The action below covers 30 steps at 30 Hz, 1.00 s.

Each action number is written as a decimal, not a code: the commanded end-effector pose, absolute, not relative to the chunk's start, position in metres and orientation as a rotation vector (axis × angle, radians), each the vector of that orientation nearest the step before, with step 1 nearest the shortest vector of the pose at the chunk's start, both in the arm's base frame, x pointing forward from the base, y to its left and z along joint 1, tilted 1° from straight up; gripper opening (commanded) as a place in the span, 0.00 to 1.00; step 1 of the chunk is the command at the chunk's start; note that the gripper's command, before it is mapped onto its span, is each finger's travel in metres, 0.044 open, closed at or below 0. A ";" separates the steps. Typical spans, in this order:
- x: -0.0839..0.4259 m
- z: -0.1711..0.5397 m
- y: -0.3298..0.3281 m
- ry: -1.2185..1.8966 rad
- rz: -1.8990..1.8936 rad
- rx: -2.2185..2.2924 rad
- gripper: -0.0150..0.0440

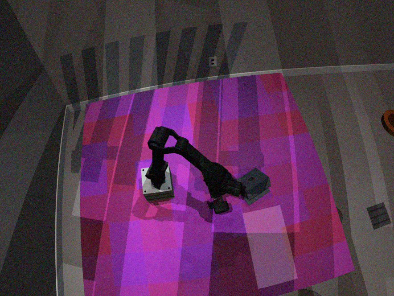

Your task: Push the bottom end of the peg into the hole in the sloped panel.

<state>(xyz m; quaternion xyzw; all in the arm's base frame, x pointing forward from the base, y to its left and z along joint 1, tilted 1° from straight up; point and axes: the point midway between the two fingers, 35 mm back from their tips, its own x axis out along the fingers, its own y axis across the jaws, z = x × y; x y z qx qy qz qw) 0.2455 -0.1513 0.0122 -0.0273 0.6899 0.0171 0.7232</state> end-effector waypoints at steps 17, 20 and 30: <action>0.244 -0.008 -0.150 1.526 0.040 -0.058 0.87; 0.244 -0.008 -0.150 1.526 0.040 -0.058 0.73; 0.244 -0.008 -0.150 1.526 0.040 -0.058 0.32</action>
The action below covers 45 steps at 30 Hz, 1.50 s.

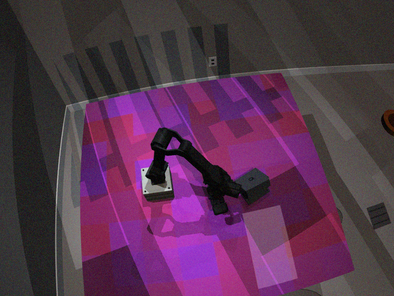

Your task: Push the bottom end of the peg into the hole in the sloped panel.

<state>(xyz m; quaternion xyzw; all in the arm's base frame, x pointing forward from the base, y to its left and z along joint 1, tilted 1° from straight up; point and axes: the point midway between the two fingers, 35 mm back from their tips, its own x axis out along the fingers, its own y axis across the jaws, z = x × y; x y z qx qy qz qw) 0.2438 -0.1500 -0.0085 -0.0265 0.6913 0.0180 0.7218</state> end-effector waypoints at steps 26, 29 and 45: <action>0.240 0.071 -0.147 1.533 0.034 -0.056 0.25; 0.242 0.072 -0.146 1.534 0.033 -0.062 0.25; 0.260 0.077 -0.141 1.548 0.015 -0.134 0.25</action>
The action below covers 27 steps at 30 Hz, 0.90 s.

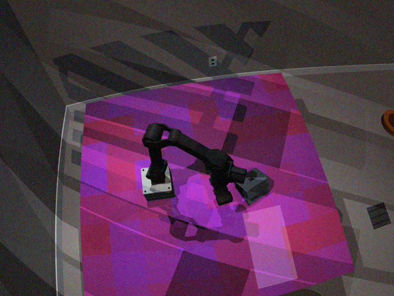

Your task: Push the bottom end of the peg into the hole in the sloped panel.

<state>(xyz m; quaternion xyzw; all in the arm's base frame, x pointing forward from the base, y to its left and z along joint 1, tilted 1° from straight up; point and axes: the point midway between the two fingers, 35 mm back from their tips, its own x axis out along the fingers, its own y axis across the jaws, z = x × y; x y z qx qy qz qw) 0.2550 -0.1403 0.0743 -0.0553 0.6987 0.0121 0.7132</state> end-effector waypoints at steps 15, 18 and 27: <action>0.277 0.083 -0.133 1.553 -0.003 -0.203 0.25; 0.281 0.084 -0.132 1.553 -0.007 -0.217 0.25; 0.291 0.087 -0.126 1.552 -0.019 -0.259 0.25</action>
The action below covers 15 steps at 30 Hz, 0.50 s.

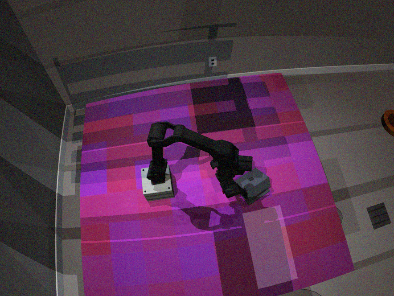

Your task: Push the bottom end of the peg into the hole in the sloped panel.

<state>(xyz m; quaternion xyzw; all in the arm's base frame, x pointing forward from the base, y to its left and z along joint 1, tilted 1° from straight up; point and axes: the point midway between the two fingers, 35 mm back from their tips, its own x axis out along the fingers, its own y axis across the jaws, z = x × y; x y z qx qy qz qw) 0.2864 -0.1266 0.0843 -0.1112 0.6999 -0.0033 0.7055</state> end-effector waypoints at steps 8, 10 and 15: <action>0.300 0.091 -0.121 1.549 -0.030 -0.295 0.25; 0.303 0.091 -0.119 1.547 -0.033 -0.304 0.25; 0.309 0.093 -0.115 1.544 -0.040 -0.327 0.25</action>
